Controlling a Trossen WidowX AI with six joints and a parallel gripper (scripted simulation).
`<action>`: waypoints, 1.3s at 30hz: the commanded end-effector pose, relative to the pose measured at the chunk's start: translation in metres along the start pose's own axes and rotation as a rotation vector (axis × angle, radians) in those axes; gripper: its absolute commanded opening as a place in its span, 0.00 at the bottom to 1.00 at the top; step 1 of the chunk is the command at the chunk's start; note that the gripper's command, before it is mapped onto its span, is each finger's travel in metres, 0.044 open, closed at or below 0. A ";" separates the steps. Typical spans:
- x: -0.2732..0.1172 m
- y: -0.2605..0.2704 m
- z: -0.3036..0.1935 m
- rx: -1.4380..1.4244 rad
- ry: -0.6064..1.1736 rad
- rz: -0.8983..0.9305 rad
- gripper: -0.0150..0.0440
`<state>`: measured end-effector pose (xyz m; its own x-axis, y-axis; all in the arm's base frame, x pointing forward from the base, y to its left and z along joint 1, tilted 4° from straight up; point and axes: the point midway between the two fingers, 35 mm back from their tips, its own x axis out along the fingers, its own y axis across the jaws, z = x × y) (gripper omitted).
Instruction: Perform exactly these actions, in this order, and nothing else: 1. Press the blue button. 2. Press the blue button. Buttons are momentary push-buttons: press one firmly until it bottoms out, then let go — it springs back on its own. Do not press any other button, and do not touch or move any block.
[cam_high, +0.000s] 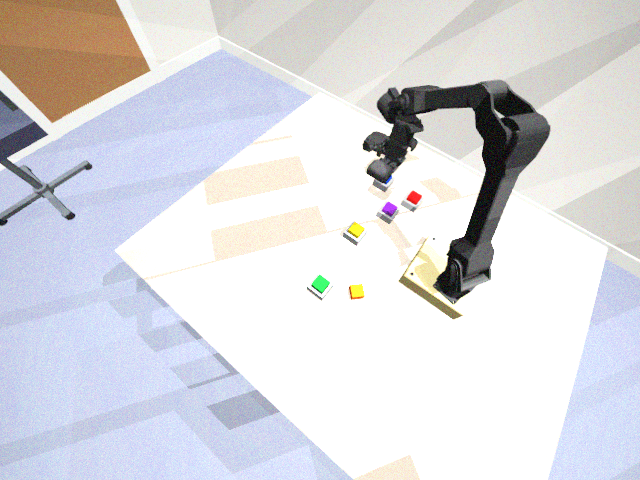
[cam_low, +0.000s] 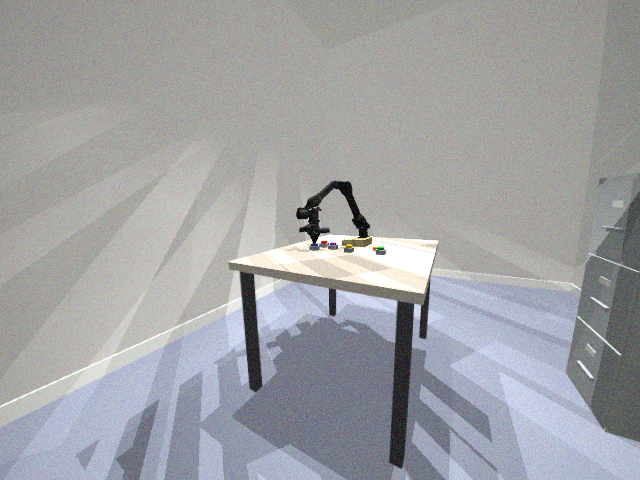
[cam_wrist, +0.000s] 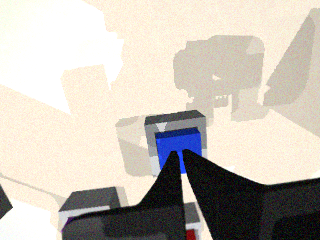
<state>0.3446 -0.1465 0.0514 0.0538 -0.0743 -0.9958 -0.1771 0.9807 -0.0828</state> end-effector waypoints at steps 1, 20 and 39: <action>0.005 -0.001 0.000 -0.003 0.001 -0.004 0.29; 0.002 0.000 0.000 0.000 0.000 -0.001 0.29; -0.012 -0.001 0.000 -0.003 0.001 -0.004 0.29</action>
<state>0.3440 -0.1453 0.0675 0.0542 -0.0743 -0.9958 -0.1801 0.9801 -0.0829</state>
